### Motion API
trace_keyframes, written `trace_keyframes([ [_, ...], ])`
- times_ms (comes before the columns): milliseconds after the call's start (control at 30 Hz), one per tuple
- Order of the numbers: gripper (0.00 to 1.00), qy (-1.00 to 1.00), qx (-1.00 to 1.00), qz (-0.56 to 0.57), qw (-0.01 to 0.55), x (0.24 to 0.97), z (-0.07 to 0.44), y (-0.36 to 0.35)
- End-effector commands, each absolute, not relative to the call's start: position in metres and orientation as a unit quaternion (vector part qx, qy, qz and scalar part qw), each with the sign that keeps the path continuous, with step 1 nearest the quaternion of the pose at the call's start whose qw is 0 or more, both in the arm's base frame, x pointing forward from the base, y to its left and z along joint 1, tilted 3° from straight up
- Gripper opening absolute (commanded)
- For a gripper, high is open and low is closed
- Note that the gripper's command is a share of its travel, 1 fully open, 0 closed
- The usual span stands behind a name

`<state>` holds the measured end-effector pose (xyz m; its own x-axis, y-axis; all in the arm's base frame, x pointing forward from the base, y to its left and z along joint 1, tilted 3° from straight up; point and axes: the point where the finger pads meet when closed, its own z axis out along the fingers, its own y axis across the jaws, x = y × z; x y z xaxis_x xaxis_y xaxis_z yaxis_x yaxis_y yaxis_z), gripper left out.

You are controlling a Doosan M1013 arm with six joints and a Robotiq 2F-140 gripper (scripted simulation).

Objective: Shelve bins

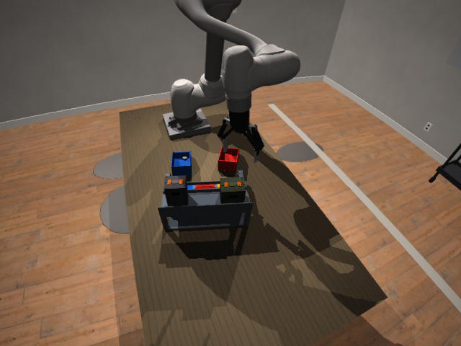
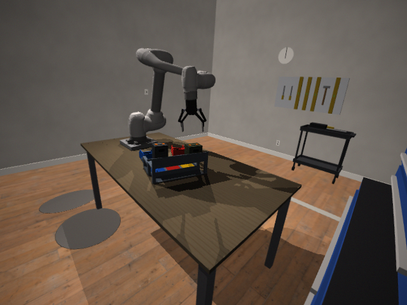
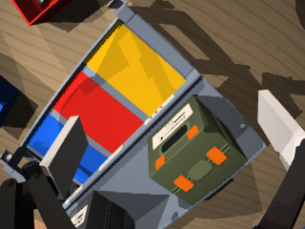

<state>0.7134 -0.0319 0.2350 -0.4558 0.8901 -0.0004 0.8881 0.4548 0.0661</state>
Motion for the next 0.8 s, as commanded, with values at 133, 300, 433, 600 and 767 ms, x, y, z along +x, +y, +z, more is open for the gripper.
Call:
trace_keyframes([
  [133,1.0,0.873,0.488,-0.002,0.016,0.646,0.221,-0.038],
  [300,1.0,0.885,0.465,-0.021,0.013,0.602,0.21,-0.041],
  [433,1.0,0.886,0.463,-0.023,0.013,0.598,0.209,-0.042],
  [600,1.0,0.886,0.463,-0.023,0.013,0.598,0.209,-0.042],
  [767,1.0,0.886,0.463,-0.023,0.013,0.598,0.209,-0.042],
])
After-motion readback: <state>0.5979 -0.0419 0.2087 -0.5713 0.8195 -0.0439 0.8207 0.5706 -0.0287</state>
